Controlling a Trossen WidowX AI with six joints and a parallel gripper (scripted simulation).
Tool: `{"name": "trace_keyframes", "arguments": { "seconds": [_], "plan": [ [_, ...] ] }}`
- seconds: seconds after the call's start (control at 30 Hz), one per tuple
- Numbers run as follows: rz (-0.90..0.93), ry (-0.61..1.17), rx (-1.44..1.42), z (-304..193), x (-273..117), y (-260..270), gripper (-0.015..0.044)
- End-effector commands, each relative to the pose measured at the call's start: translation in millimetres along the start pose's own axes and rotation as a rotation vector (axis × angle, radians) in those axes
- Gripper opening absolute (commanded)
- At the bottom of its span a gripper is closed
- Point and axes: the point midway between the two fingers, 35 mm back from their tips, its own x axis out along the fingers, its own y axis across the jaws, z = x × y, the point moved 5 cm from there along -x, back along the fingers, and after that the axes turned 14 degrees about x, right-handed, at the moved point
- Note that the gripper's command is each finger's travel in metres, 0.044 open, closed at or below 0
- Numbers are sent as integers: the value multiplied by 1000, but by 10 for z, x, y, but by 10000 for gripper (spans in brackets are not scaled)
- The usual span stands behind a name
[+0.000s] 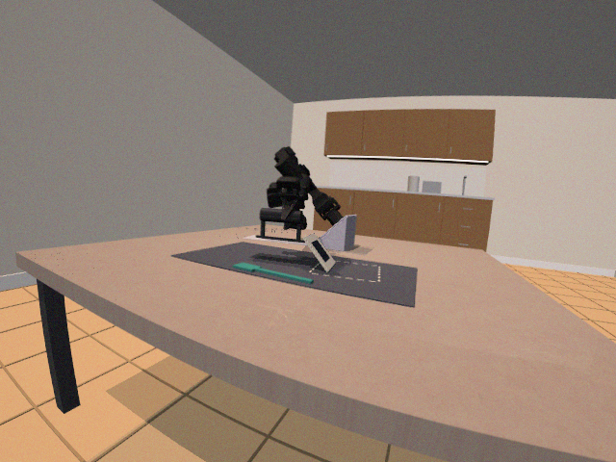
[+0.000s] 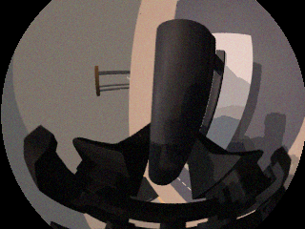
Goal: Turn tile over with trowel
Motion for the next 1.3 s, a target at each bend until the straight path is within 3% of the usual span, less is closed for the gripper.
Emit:
{"name": "trace_keyframes", "arguments": {
  "seconds": [0.0, 1.27],
  "plan": [
    [15, 14, 0, -151, -41, 40, 0],
    [15, 16, 2, -778, 123, -323, 0]
  ]
}}
